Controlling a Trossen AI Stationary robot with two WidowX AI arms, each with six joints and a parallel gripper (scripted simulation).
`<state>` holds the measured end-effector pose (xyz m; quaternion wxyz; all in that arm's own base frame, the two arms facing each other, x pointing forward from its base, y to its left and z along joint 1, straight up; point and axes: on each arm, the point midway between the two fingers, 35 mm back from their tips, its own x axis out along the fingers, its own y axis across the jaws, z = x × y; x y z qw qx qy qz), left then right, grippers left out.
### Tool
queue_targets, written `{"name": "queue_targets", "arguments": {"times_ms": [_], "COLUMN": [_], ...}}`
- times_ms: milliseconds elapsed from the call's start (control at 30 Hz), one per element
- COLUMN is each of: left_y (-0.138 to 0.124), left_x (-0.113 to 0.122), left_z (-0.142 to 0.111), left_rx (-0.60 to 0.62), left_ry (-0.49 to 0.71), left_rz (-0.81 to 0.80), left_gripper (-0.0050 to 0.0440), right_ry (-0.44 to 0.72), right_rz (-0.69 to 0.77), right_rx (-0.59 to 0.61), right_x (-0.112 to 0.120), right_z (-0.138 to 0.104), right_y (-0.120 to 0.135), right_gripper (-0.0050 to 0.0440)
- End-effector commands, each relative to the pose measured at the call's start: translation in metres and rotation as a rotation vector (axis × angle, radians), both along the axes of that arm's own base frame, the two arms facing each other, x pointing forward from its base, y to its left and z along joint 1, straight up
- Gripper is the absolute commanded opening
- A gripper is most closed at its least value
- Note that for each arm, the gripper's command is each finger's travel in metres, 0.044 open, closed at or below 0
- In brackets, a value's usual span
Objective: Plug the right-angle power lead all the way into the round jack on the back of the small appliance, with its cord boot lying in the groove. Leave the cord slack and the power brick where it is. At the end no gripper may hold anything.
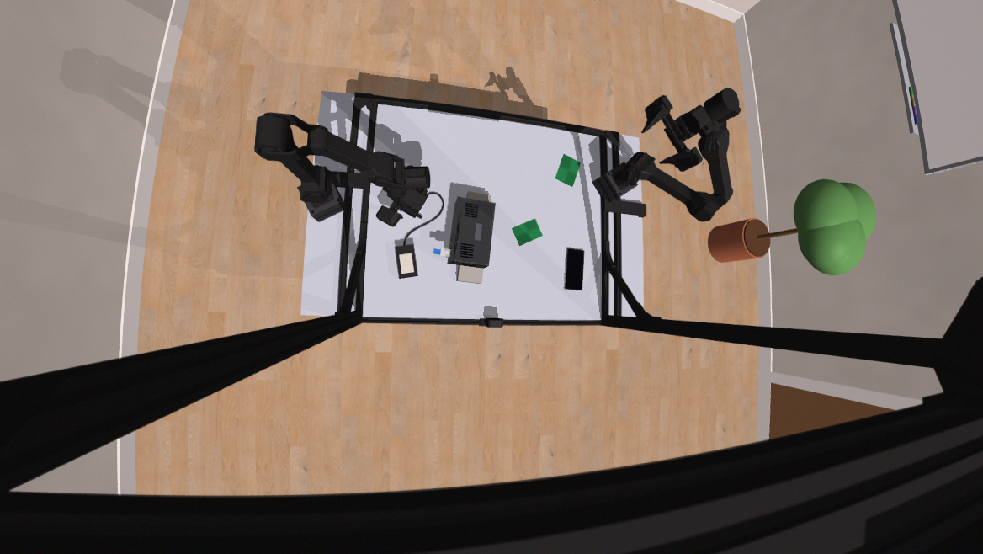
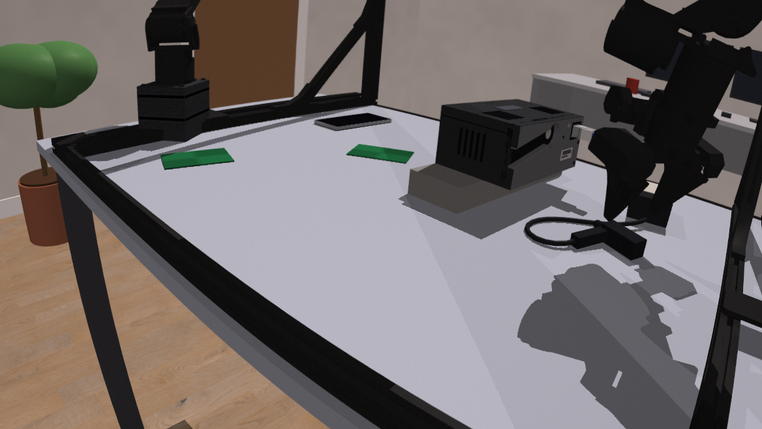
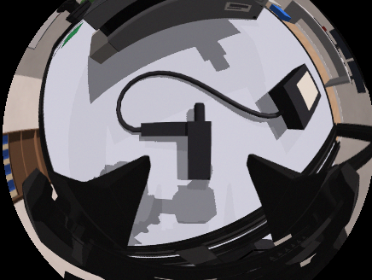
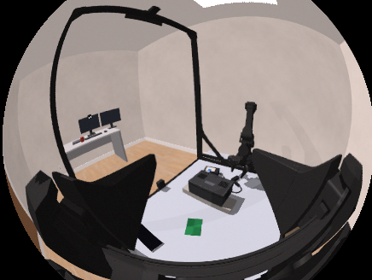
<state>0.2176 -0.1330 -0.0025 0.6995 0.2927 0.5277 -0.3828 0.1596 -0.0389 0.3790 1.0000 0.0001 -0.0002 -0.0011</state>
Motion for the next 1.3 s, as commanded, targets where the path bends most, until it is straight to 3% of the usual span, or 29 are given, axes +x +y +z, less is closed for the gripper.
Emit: {"name": "queue_targets", "arguments": {"times_ms": [0,767,933,1000,1267], "left_y": [0.002,0.002,0.002,0.002,0.002], "left_x": [-0.003,-0.003,-0.003,-0.003,-0.003], "left_z": [-0.008,-0.039,-0.039,-0.039,-0.039], "left_rx": [0.009,0.008,0.008,0.008,0.008], "left_ry": [0.011,0.012,0.012,0.012,0.012], "left_rz": [-0.002,-0.002,-0.002,-0.002,-0.002], "left_gripper": [0.04,0.04,0.028,0.028,0.0088], "right_ry": [-0.001,-0.001,-0.001,-0.001,-0.001], "right_rz": [0.002,0.002,0.002,0.002,0.002], "right_rx": [0.001,0.001,0.001,0.001,0.001], "right_x": [0.0,0.0,0.0,0.0,0.0], "right_z": [0.001,0.001,0.001,0.001,0.001], "right_y": [0.001,0.001,0.001,0.001,0.001], "right_gripper": [0.04,0.04,0.04,0.04,0.04]}}
